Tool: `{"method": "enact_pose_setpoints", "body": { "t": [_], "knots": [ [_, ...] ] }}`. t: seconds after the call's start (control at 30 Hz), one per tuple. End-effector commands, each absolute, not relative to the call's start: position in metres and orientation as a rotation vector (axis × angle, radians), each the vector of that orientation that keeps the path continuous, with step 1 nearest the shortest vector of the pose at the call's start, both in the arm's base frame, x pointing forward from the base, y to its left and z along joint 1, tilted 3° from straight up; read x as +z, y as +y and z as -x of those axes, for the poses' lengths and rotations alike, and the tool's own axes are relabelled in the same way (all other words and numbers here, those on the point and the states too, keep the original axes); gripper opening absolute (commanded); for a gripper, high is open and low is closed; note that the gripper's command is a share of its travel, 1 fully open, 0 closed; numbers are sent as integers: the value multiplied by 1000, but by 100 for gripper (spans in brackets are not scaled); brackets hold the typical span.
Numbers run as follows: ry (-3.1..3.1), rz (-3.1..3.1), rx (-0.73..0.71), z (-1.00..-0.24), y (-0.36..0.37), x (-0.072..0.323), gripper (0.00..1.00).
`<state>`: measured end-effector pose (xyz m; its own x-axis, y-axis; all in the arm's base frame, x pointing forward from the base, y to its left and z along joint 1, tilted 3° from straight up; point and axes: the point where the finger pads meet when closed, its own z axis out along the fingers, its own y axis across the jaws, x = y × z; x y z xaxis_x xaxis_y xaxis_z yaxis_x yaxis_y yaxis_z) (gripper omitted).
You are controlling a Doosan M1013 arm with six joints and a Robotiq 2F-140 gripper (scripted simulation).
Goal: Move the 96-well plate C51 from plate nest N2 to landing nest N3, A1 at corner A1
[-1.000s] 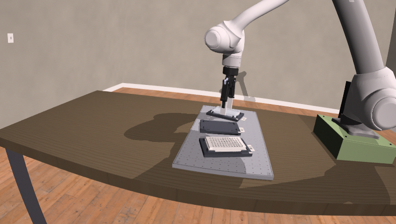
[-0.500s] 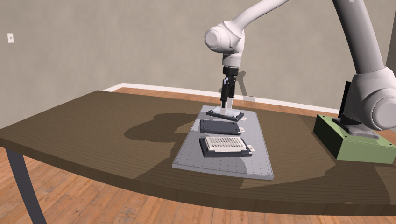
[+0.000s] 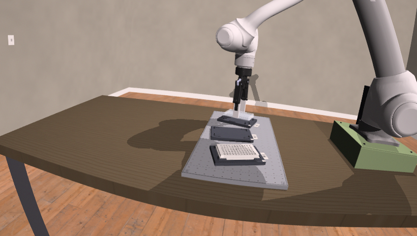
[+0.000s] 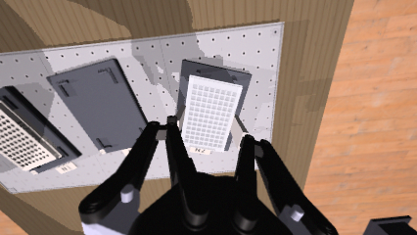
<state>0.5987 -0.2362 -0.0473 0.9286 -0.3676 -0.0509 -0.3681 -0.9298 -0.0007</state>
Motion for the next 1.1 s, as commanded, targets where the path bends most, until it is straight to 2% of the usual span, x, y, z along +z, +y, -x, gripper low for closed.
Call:
{"method": "enact_pose_setpoints", "body": {
  "t": [0.0,0.37,1.07],
  "knots": [
    [583,3077,76,-602,-234,-36,0],
    [583,3077,76,-602,-234,-18,0],
    [583,3077,76,-602,-234,-16,0]
  ]
}}
